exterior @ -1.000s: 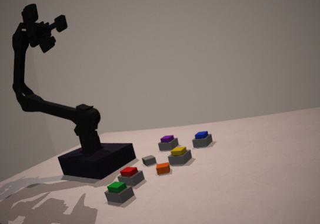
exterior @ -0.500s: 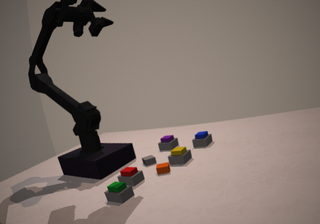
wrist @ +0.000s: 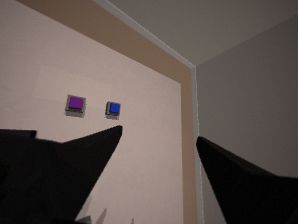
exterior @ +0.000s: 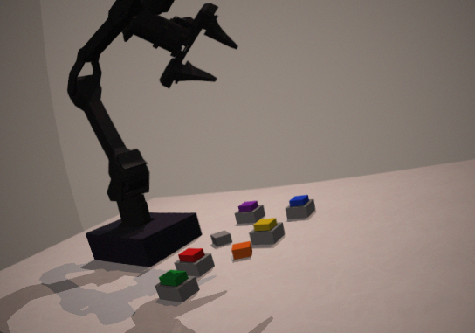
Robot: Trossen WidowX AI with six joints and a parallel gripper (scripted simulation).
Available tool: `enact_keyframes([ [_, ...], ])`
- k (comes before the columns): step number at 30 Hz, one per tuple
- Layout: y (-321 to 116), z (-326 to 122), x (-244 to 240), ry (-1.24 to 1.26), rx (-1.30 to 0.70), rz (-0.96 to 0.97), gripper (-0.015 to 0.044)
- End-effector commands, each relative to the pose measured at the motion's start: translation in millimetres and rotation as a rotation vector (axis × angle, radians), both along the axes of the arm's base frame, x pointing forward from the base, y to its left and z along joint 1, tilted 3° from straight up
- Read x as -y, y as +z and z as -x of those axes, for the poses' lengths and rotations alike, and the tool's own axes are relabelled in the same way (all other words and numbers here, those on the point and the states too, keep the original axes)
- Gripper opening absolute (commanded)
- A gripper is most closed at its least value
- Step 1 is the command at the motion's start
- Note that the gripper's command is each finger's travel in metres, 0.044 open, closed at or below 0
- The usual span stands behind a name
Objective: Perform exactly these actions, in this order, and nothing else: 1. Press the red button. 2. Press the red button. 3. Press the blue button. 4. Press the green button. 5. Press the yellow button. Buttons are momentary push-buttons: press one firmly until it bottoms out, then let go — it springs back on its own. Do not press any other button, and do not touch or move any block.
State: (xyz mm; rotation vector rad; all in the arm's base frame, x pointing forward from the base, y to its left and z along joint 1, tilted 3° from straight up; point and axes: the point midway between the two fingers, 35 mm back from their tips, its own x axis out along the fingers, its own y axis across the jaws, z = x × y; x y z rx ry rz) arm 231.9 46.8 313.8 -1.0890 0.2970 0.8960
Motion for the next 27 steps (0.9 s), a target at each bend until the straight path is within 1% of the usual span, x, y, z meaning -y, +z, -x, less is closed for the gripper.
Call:
enact_keyframes([
  [1, -57.9, -20.2, 45.8, -0.364, -0.31, -0.087, 0.04],
  [7, -132.6, -17.5, 108.4, -0.898, -0.671, -0.186, 0.04],
  [13, -199.9, 17.4, 160.7, -1.457, -0.961, -0.236, 0.04],
  [15, -205.5, 21.9, 164.7, -1.509, -0.984, -0.237, 0.04],
  [22, -205.5, 21.9, 164.7, -1.509, -0.984, -0.237, 0.04],
  [24, -215.9, 20.4, 165.0, -1.508, -0.983, -0.236, 0.0348],
  [27, -257.3, 18.4, 163.7, -1.508, -0.984, -0.236, 0.0269],
])
